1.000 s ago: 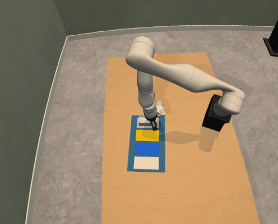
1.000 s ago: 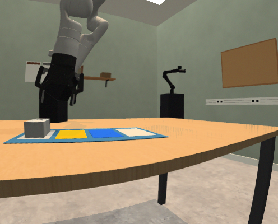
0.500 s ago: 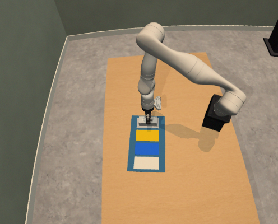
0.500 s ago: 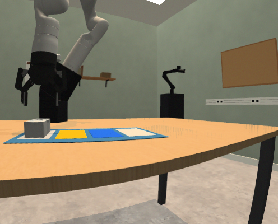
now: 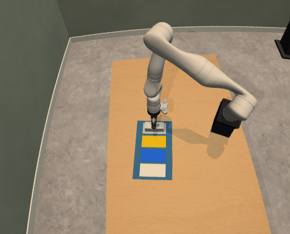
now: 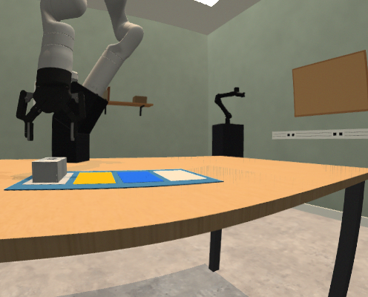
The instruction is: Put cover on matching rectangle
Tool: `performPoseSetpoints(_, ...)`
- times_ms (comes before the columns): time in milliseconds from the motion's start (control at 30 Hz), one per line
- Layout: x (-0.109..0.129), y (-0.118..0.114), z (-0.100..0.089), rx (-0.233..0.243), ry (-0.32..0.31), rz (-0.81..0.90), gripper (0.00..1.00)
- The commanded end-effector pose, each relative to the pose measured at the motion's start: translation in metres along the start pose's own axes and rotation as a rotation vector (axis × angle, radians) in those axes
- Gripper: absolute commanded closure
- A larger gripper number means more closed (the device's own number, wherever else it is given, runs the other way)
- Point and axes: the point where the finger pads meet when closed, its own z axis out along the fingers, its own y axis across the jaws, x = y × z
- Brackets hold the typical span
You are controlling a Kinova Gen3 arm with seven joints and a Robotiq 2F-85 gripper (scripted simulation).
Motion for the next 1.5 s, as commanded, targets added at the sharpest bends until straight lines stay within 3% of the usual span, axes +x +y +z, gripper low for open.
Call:
performPoseSetpoints(0,-0.001,0.0,0.0,0.001,-0.001,0.0,0.0)
performPoseSetpoints(667,-0.001,0.0,0.028,0.001,0.002,-0.001,0.0)
performPoseSetpoints(1467,-0.001,0.0,0.031,0.001,0.002,-0.001,0.0)
